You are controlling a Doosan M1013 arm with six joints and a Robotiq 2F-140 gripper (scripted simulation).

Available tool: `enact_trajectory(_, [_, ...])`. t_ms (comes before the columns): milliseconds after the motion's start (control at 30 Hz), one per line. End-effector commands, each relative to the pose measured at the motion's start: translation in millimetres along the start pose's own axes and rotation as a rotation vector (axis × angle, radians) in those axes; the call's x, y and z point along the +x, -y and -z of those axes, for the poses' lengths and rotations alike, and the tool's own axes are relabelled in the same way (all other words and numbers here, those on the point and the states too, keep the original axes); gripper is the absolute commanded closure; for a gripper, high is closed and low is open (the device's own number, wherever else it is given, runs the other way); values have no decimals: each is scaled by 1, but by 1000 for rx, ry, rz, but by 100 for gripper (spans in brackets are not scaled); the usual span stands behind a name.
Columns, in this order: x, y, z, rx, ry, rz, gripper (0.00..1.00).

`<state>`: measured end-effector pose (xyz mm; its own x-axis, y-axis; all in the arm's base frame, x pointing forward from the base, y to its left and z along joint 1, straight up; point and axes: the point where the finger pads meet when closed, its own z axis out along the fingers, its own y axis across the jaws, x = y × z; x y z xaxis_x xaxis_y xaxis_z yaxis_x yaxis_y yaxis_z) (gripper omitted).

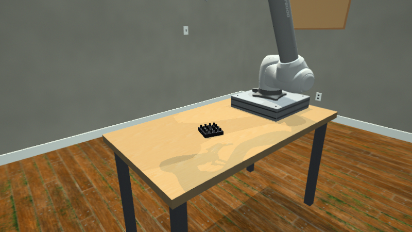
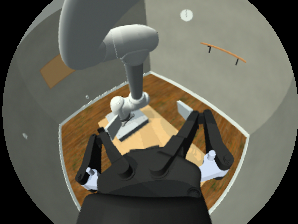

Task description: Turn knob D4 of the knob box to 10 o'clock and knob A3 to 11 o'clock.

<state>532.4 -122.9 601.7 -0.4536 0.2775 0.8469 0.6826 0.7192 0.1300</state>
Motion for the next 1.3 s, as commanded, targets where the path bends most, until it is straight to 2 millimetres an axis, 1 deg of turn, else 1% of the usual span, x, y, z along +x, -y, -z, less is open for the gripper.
enact_trajectory(0, [0,0,0,0,0,0,0])
enact_trajectory(567, [0,0,0,0,0,0,0])
enact_trajectory(700, [-6,-3,-3,-3,7,-30,0])
enact_trajectory(767, [-14,-7,-8,-8,19,-77,0])
enact_trajectory(867, [-38,-17,-23,-22,50,-203,0])
enact_trajectory(1033, [-66,-27,-39,-40,86,-348,0])
enact_trajectory(1100, [-66,-27,-39,-40,86,-348,0])
enact_trajectory(1133, [-80,-32,-48,-50,104,-423,0])
enact_trajectory(1267, [-103,-39,-62,-67,134,-541,0])
